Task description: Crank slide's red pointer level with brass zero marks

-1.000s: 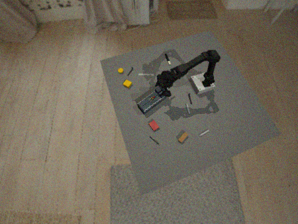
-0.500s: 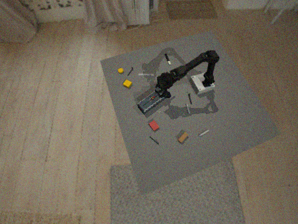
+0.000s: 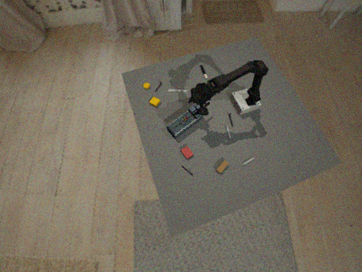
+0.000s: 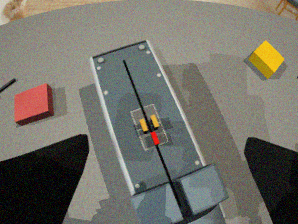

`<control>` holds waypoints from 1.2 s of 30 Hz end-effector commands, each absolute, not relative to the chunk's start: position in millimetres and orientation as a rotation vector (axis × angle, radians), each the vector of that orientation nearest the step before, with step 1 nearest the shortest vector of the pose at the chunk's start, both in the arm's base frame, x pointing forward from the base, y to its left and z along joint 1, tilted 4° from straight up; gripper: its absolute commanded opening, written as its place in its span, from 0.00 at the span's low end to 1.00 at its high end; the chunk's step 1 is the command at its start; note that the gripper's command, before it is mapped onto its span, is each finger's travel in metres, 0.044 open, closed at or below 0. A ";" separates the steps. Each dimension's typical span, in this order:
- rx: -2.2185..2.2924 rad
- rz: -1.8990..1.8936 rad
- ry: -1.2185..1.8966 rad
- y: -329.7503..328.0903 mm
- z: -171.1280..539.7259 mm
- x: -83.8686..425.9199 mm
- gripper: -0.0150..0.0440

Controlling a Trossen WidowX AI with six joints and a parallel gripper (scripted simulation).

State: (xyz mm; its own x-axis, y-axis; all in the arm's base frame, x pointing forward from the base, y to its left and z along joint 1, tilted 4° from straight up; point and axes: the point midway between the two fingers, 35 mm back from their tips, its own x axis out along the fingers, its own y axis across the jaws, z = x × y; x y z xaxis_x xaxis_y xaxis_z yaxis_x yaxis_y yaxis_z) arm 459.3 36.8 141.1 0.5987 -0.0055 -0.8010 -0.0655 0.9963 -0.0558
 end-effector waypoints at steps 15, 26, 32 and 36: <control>-0.189 0.316 0.869 -7.4 149.2 374.9 1.00; -0.232 0.406 0.811 -14.4 146.2 344.4 1.00; -0.232 0.406 0.811 -16.3 120.9 344.8 1.00; -0.232 0.406 0.811 -17.2 103.1 343.4 1.00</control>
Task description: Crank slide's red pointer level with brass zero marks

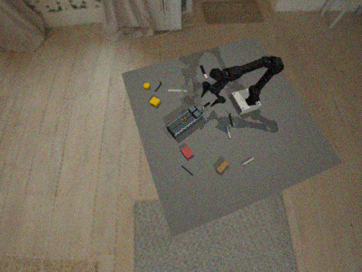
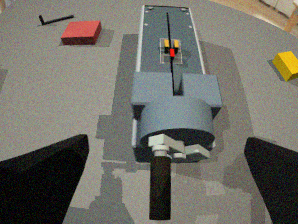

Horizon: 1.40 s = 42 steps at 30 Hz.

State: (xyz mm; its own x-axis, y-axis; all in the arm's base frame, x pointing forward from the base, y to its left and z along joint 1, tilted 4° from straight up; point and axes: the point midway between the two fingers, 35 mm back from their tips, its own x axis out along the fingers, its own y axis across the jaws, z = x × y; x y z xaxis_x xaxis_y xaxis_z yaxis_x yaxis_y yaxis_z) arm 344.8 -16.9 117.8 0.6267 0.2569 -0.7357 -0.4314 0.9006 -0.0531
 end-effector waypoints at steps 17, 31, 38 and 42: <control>-0.232 0.406 0.811 -19.1 79.7 344.4 1.00; -0.232 0.406 0.812 -20.5 57.3 343.6 1.00; -0.232 0.406 0.812 -21.0 46.4 342.3 1.00; -0.232 0.406 0.812 -21.2 40.6 341.3 1.00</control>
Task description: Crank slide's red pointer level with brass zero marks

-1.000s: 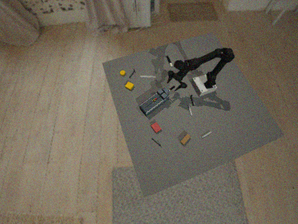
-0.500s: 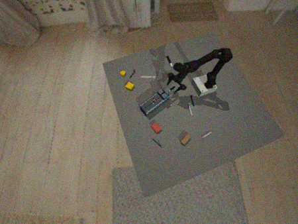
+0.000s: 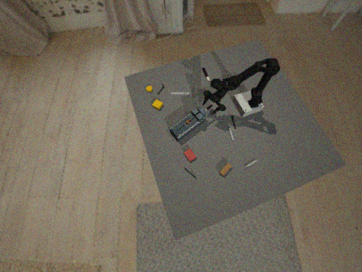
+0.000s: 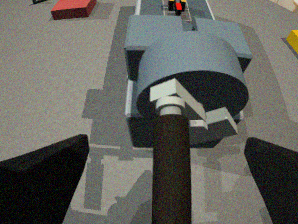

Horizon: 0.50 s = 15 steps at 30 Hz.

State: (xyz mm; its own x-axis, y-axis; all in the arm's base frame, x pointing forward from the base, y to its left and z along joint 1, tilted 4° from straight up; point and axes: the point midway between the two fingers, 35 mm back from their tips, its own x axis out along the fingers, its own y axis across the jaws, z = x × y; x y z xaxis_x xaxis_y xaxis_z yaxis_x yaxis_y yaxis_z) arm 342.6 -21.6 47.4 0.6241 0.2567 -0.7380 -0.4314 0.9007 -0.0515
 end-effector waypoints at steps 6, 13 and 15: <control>-0.232 0.406 0.812 -21.2 39.9 341.2 0.82; -0.232 0.406 0.812 -21.2 39.9 341.2 0.51; -0.232 0.406 0.812 -21.2 39.9 341.2 0.42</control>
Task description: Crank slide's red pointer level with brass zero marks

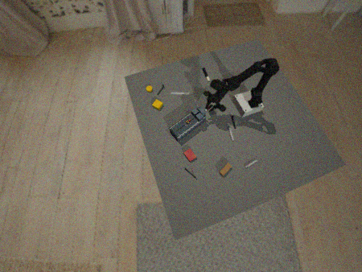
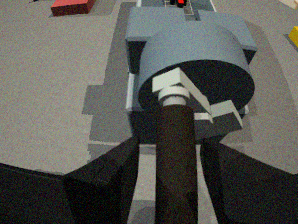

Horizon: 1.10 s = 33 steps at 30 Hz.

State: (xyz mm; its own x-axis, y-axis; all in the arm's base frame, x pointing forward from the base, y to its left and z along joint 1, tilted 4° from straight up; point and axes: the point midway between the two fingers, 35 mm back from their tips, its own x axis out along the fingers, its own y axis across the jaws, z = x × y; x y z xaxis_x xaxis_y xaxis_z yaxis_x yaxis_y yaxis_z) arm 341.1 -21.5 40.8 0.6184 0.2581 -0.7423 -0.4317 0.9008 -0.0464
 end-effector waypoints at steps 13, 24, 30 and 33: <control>-0.232 0.406 0.812 -22.2 41.4 341.5 0.25; -0.233 0.405 0.812 -29.9 50.3 346.2 0.25; -0.234 0.405 0.812 -32.8 50.9 347.4 0.25; -0.234 0.405 0.812 -34.0 51.4 348.1 0.25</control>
